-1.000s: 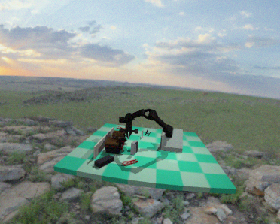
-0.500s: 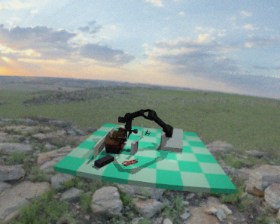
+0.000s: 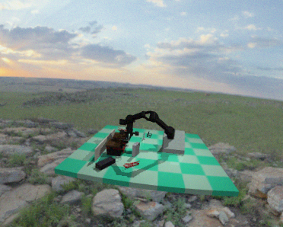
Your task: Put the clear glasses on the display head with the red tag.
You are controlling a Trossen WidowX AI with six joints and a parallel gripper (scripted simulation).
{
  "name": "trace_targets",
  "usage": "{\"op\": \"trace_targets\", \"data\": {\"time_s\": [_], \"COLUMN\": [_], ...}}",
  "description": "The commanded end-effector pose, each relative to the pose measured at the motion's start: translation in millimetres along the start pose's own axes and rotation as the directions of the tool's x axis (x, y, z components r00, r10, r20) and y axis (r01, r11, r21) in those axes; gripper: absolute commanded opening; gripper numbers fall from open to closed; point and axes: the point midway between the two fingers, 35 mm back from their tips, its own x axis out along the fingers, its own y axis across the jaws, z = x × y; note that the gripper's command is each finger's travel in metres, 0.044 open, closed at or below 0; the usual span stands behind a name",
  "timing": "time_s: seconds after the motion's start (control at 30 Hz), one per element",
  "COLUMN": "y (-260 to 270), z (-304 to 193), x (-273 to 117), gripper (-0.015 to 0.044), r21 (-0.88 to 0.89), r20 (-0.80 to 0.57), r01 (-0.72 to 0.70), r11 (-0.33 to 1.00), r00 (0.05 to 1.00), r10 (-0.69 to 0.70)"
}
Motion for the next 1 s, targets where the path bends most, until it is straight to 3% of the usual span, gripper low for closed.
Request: {"op": "trace_targets", "data": {"time_s": [0.0, 0.13, 0.4, 0.57, 0.73, 0.97], "y": [0.0, -0.1, -0.1, -0.4, -0.5, -32.1], "z": [-0.2, 0.0, 0.0, -1.3, -1.5, -1.0], "x": [1.7, 0.5, 0.5, -28.3, -30.9, -37.9], "gripper": [0.0, 0.0105, 0.0107, 0.0107, 0.0107, 0.0107], "r21": [0.005, 0.0, 0.0, 0.003, 0.004, 0.005], "r20": [-0.004, 0.0, 0.0, -0.002, -0.003, -0.002], "r01": [-0.001, 0.0, 0.0, 0.008, 0.009, 0.011], "r11": [1.0, 1.0, 1.0, 1.0, 1.0, 1.0], "r00": [1.0, 1.0, 1.0, 1.0, 1.0, 1.0], "r10": [0.001, 0.0, 0.0, -0.008, -0.009, -0.011]}}
